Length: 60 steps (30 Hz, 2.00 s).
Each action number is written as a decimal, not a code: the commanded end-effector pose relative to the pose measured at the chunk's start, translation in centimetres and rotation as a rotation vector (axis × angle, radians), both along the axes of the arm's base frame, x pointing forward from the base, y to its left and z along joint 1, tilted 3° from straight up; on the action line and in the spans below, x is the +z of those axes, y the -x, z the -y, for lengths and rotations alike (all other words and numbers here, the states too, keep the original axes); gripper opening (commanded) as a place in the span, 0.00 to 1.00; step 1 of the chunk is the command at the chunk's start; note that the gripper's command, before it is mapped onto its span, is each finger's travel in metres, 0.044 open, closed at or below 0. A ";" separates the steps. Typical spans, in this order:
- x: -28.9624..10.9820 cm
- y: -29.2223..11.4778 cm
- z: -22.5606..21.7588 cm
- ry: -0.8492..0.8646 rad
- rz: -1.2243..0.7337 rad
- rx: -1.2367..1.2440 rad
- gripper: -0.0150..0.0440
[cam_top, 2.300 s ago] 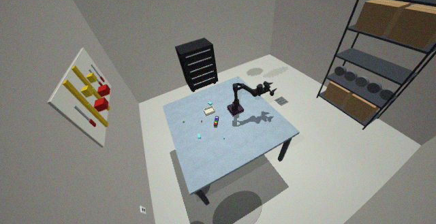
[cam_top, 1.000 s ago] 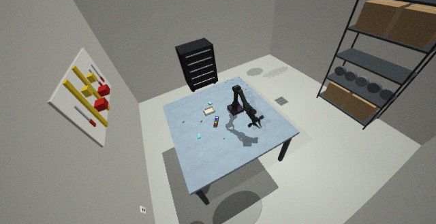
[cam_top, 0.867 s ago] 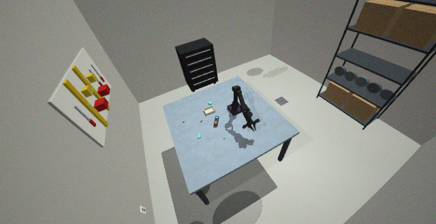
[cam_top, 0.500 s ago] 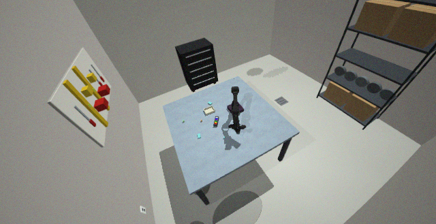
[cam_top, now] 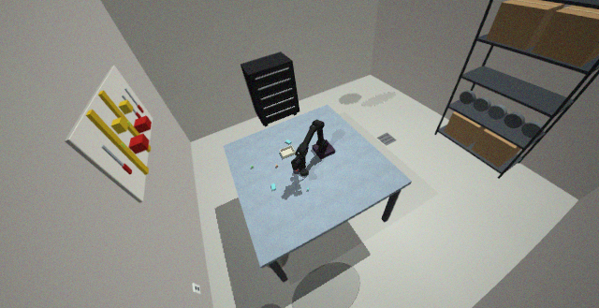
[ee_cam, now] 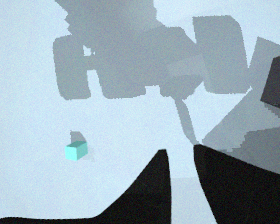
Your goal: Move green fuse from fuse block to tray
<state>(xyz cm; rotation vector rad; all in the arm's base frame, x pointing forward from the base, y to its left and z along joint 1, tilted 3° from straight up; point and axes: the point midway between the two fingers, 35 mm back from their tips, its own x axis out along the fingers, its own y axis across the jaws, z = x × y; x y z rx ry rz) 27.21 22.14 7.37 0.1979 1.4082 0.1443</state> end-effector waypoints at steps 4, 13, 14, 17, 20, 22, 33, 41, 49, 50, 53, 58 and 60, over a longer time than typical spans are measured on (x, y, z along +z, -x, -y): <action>-0.5 -1.6 11.6 0.134 -0.196 -0.366 0.37; -0.5 -1.4 13.0 0.146 -0.221 -0.406 0.37; -0.5 -1.4 13.0 0.146 -0.221 -0.406 0.37; -0.6 -1.4 13.0 0.146 -0.221 -0.406 0.37; -0.8 -1.4 13.0 0.146 -0.221 -0.406 0.37; -1.0 -1.4 12.9 0.146 -0.221 -0.406 0.37; -2.1 -1.4 12.9 0.146 -0.221 -0.406 0.37; -2.9 -1.4 12.9 0.146 -0.221 -0.406 0.37; -3.6 -1.4 12.9 0.146 -0.221 -0.406 0.37; -3.6 -1.4 12.9 0.146 -0.221 -0.406 0.37; -3.6 -1.4 12.9 0.146 -0.221 -0.406 0.37; -3.6 -1.4 12.9 0.146 -0.221 -0.406 0.37; -3.6 -1.4 12.9 0.146 -0.221 -0.406 0.37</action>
